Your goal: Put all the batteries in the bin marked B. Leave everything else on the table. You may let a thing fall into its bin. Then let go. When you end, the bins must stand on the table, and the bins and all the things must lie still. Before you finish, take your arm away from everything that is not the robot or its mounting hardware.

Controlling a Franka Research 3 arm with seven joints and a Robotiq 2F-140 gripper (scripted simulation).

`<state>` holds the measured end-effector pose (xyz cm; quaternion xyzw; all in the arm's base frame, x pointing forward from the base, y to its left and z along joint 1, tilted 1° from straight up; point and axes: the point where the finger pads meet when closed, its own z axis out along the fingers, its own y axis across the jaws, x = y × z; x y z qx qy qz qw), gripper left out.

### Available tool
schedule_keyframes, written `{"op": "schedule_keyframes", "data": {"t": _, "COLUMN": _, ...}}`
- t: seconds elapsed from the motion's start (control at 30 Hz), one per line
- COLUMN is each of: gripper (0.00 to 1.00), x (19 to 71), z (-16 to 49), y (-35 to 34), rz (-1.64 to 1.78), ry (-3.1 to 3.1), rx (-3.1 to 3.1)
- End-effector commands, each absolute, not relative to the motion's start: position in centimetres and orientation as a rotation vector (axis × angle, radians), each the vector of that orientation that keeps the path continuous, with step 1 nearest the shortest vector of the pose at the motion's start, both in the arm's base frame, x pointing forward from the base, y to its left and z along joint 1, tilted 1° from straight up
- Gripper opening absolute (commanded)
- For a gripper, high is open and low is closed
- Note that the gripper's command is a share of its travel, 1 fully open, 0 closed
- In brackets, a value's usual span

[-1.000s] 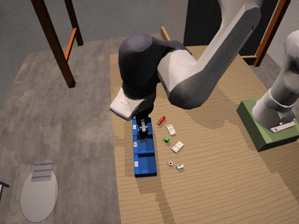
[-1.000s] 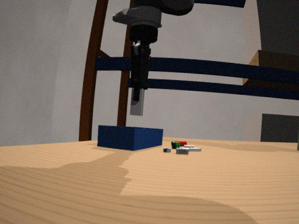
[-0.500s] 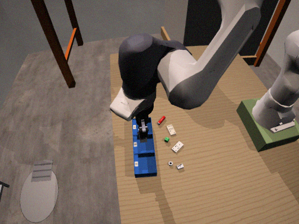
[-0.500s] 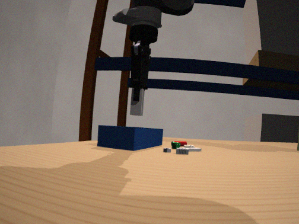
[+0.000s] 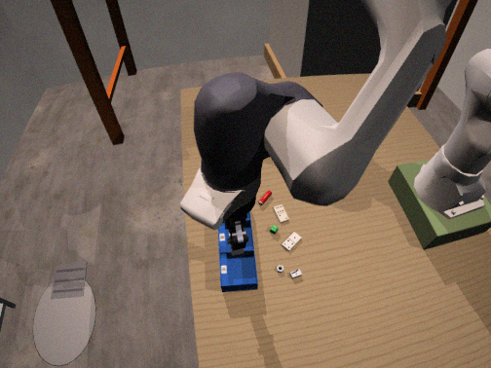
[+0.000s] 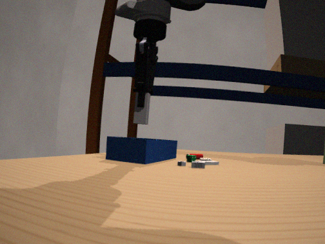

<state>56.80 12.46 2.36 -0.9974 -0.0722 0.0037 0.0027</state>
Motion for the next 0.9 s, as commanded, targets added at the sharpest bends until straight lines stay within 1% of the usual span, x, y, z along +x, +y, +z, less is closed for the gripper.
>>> {"op": "schedule_keyframes", "data": {"t": 0.0, "gripper": 0.05, "x": 56.6, "z": 2.3, "y": 14.3, "rz": 0.021, "ry": -0.170, "rx": -3.134}}
{"op": "schedule_keyframes", "data": {"t": 0.1, "gripper": 0.05, "x": 56.6, "z": 2.3, "y": 15.7, "rz": 0.021, "ry": -0.170, "rx": -3.134}}
{"op": "schedule_keyframes", "data": {"t": 0.87, "gripper": 0.05, "x": 56.5, "z": -2.5, "y": 15.7, "rz": 0.021, "ry": -0.170, "rx": -3.134}}
